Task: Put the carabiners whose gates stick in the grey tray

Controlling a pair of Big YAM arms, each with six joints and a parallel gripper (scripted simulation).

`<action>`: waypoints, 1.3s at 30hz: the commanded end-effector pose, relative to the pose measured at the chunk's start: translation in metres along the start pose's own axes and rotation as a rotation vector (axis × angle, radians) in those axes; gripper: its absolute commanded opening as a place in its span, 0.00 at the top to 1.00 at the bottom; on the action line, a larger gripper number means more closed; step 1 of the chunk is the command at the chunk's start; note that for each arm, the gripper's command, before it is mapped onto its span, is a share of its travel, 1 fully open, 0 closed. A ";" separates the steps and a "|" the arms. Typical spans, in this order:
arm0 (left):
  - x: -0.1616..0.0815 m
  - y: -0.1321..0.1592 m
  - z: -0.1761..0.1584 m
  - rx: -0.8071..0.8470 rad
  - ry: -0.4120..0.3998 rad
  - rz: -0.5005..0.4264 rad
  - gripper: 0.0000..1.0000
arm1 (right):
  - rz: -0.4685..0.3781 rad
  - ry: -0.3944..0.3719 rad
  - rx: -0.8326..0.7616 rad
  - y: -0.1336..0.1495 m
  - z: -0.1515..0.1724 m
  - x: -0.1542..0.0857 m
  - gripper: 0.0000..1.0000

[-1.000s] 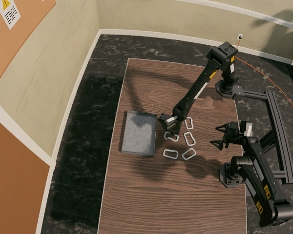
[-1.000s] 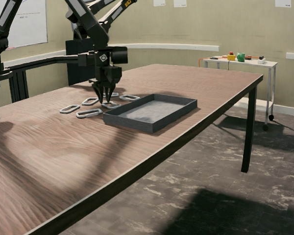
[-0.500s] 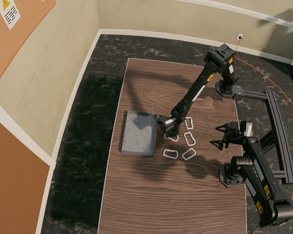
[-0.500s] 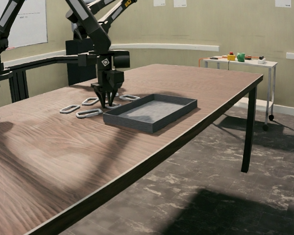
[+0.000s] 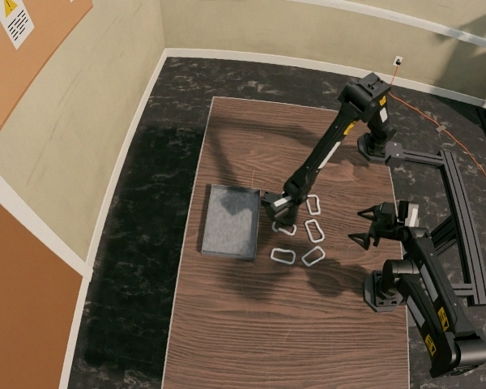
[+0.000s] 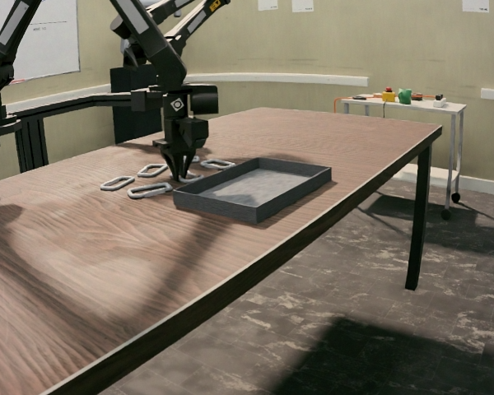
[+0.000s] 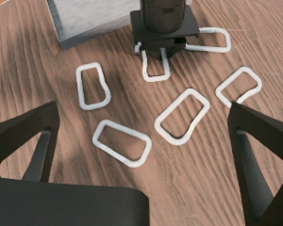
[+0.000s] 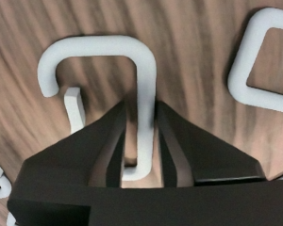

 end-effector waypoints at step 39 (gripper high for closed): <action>0.006 -0.041 -0.019 -0.018 0.022 -0.036 0.00 | -0.011 -0.021 -0.023 -0.017 0.007 -0.064 1.00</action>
Point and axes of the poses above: on each arm, the point where the finger pads meet when closed, its own x axis out along the fingers, its own z axis across the jaws, y = z × x, the point moved 3 cm from there along -x, back along the fingers, and after that the axes turned 8 degrees about x, right-handed, at the moved point
